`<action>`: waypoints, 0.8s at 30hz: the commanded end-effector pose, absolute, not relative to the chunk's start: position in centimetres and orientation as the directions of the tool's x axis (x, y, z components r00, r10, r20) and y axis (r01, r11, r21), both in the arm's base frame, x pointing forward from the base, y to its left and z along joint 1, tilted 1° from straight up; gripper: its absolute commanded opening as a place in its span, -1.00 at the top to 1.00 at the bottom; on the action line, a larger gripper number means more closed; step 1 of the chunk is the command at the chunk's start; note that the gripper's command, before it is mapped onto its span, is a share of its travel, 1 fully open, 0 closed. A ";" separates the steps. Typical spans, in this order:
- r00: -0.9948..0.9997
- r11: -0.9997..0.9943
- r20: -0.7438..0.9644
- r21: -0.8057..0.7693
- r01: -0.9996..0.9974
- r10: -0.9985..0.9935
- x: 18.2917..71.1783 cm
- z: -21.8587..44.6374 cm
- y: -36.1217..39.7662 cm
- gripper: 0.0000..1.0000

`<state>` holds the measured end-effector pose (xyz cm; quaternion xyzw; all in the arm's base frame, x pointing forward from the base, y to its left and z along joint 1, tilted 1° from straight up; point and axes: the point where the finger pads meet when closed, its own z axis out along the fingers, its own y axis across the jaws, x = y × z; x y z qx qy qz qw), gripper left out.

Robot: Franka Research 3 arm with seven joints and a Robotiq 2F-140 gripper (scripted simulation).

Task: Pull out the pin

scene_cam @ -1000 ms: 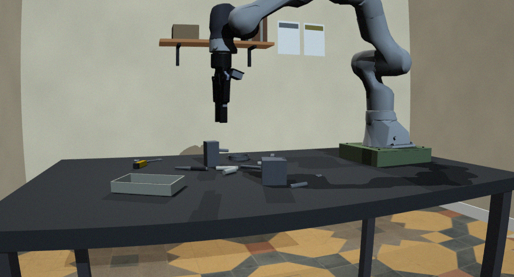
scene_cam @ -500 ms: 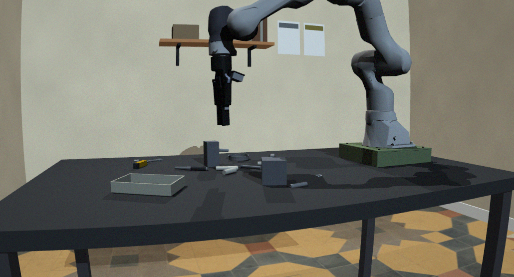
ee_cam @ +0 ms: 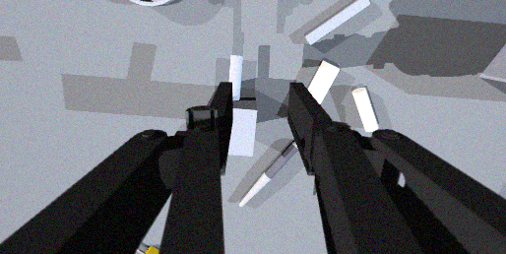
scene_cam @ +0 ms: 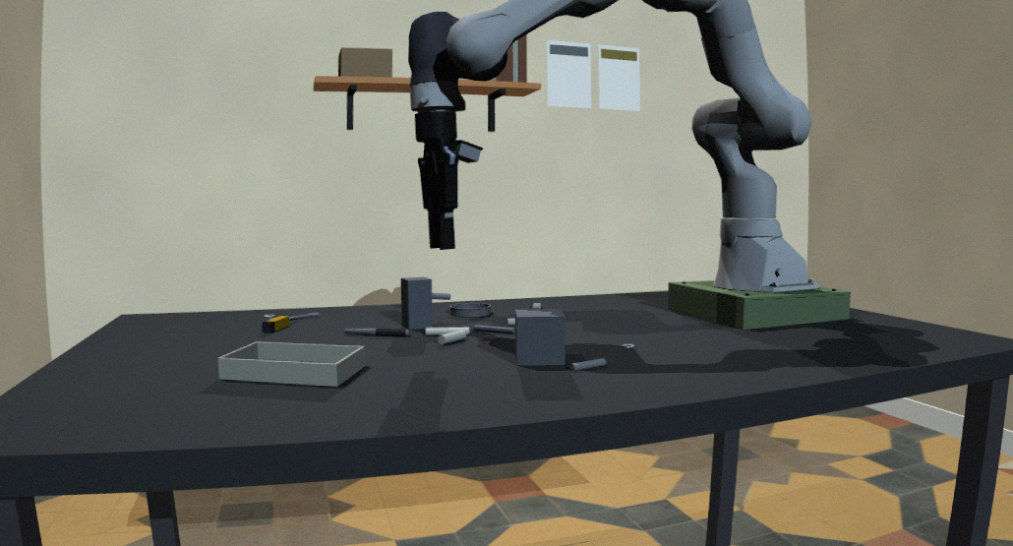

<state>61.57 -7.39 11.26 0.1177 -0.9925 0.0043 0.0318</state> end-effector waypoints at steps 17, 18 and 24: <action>-0.958 0.960 0.066 0.001 -0.279 -0.279 61.9 11.8 -6.0 0.36; -0.958 0.960 0.065 0.001 -0.281 -0.281 61.9 11.9 -6.0 0.36; -0.956 0.958 0.062 -0.001 -0.288 -0.287 62.1 12.1 -5.7 0.36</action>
